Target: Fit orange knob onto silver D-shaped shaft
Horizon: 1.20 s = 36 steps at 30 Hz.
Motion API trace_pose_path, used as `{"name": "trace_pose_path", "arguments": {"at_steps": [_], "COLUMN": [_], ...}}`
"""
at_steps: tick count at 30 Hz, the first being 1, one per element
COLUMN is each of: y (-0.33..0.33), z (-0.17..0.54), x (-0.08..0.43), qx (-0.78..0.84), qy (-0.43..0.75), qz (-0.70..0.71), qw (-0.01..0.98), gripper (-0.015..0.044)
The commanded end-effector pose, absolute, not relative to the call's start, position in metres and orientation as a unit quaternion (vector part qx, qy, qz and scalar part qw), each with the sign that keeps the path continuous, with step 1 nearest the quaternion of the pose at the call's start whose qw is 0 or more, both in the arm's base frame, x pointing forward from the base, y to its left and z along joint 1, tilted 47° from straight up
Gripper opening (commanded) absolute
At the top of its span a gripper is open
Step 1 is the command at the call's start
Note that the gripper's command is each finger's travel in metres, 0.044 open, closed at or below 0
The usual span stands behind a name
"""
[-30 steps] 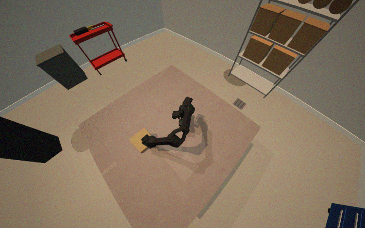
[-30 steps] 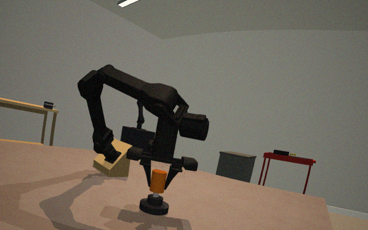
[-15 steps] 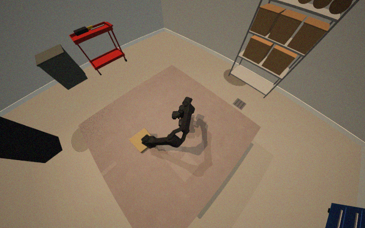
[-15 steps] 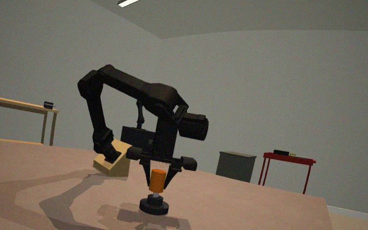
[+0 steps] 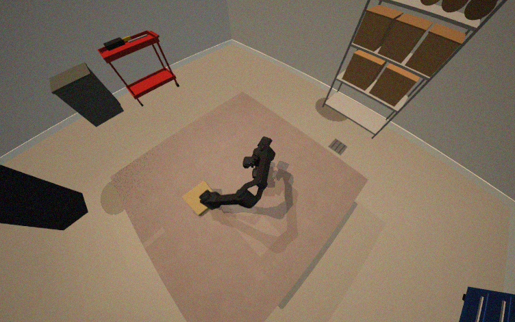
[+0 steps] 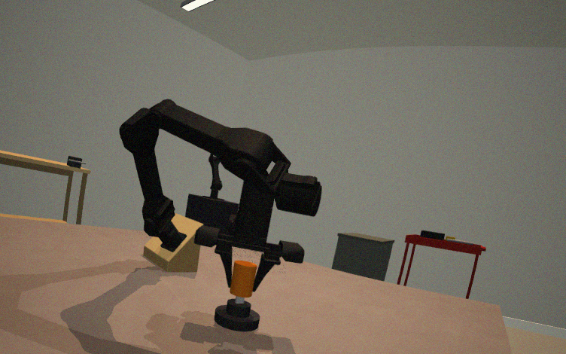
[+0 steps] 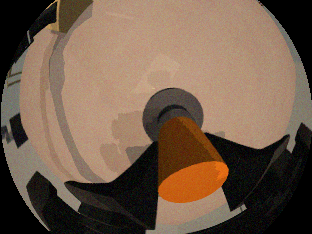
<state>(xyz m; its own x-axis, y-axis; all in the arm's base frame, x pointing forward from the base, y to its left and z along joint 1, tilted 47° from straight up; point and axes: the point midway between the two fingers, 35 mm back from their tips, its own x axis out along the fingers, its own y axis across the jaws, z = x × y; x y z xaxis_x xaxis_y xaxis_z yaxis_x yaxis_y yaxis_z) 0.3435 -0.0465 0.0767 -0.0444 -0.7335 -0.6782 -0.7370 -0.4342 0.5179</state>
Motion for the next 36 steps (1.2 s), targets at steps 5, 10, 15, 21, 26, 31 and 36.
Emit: {"name": "trace_pose_path", "arguments": {"at_steps": [5, 10, 15, 21, 26, 31, 36], "y": [-0.0447, -0.0445, -0.0445, -0.0445, -0.0484, -0.0482, -0.0455], "z": [0.0756, 0.0771, 0.0787, 0.0792, 0.0749, 0.0752, 0.0768], "x": [0.3423, 0.3415, 0.3423, 0.344, 0.3445, 0.3447, 0.3446], "qx": [-0.693, -0.693, -0.693, -0.693, -0.693, -0.693, -0.693], "qy": [0.529, 0.529, 0.529, 0.529, 0.529, 0.529, 0.529], "qz": [0.49, 0.49, 0.49, 0.489, 0.489, 0.489, 0.489], "qw": [0.001, 0.001, 0.001, 0.001, 0.001, 0.001, 0.001], "gripper": [0.0, 0.0, 0.0, 0.0, 0.0, 0.0, 0.0]}}
